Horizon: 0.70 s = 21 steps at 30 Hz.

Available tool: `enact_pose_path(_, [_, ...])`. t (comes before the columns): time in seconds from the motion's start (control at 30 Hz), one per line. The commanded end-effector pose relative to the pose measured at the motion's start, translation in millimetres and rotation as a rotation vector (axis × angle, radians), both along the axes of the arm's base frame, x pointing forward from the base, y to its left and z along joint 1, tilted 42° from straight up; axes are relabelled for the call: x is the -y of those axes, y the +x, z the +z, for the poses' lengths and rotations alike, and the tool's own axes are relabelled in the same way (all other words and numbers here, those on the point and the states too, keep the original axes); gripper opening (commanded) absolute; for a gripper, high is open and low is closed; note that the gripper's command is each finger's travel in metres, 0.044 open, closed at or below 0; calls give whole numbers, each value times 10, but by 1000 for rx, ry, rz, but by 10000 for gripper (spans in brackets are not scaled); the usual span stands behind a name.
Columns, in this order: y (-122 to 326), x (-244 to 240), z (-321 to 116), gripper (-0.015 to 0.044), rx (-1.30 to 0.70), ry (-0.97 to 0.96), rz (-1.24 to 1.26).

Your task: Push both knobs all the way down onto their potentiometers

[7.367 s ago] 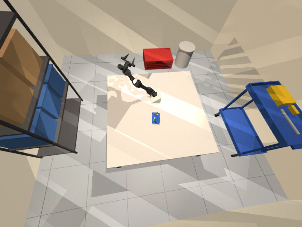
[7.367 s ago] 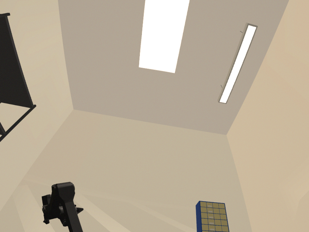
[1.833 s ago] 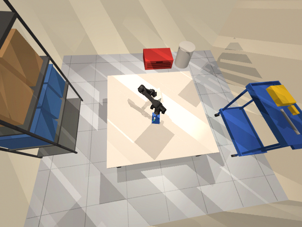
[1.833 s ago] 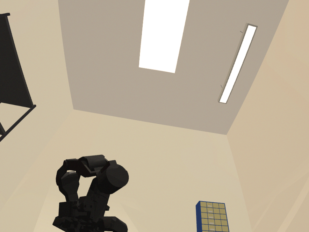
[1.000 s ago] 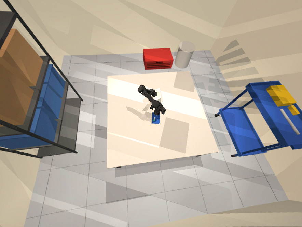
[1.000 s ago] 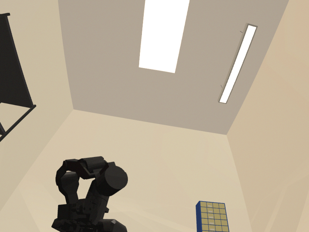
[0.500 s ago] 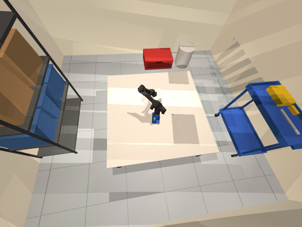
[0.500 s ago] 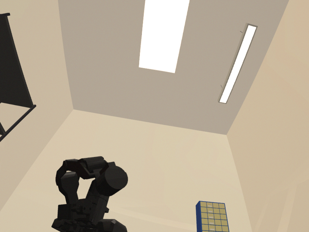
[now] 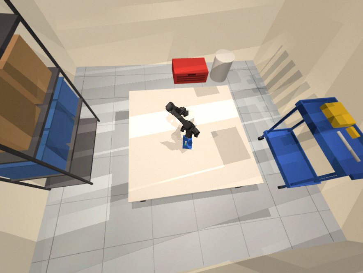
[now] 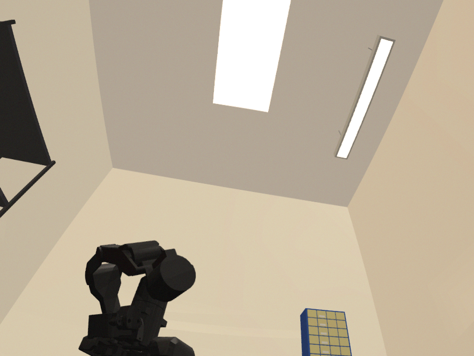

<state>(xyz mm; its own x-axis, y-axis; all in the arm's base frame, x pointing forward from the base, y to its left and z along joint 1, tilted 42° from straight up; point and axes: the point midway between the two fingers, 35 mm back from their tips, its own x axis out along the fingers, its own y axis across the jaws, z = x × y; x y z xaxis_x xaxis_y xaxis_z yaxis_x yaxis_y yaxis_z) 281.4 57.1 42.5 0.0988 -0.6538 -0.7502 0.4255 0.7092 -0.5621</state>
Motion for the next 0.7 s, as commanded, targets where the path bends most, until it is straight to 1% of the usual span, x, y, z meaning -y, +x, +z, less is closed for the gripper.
enact_pose_path(0.0, [12, 21, -17, 0, 1, -3, 1])
enact_pose_path(0.67, [18, 59, -60, 0, 1, -3, 1])
